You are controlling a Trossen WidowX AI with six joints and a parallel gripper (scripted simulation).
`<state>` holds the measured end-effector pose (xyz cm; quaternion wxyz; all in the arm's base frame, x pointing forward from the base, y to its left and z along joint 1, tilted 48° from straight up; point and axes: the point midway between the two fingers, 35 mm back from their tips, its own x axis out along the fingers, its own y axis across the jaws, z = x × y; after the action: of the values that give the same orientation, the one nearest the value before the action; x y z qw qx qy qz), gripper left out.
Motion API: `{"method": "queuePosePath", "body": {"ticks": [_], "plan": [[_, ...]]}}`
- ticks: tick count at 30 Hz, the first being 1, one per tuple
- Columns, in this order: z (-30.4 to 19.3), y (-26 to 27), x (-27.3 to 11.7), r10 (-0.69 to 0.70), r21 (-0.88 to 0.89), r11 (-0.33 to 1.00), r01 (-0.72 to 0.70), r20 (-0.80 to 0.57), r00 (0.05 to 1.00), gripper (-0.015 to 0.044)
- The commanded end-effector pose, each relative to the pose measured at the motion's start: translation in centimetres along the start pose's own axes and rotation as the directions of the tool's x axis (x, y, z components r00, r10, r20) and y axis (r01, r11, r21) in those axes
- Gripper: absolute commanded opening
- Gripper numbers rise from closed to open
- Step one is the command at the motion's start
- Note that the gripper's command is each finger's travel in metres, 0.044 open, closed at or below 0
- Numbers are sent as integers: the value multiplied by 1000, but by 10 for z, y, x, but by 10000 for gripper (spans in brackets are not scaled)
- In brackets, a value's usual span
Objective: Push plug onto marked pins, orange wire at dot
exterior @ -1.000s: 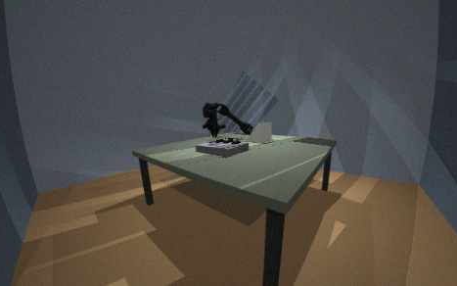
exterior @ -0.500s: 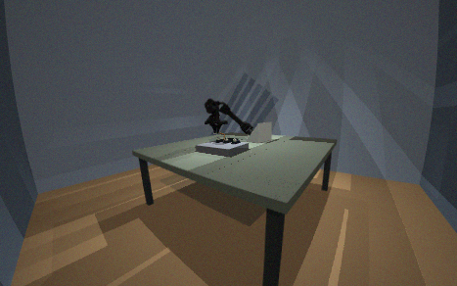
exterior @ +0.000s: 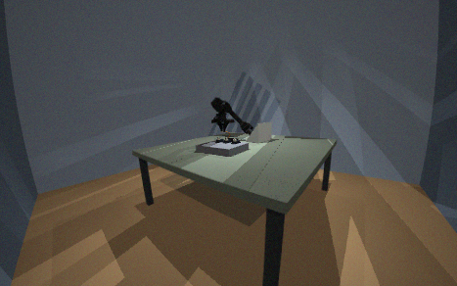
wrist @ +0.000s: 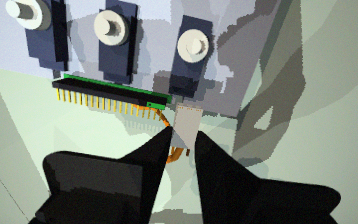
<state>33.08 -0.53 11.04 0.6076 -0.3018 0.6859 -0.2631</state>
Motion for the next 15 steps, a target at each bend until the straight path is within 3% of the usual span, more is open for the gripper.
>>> {"method": "queuePosePath", "body": {"ticks": [1, 15], "plan": [[-14, 8, 0, 5, 6, 1000, -5, -1, 1000, 0], [-65, 29, 6, 1, 35, 999, 0, -5, 1000, 0]]}}
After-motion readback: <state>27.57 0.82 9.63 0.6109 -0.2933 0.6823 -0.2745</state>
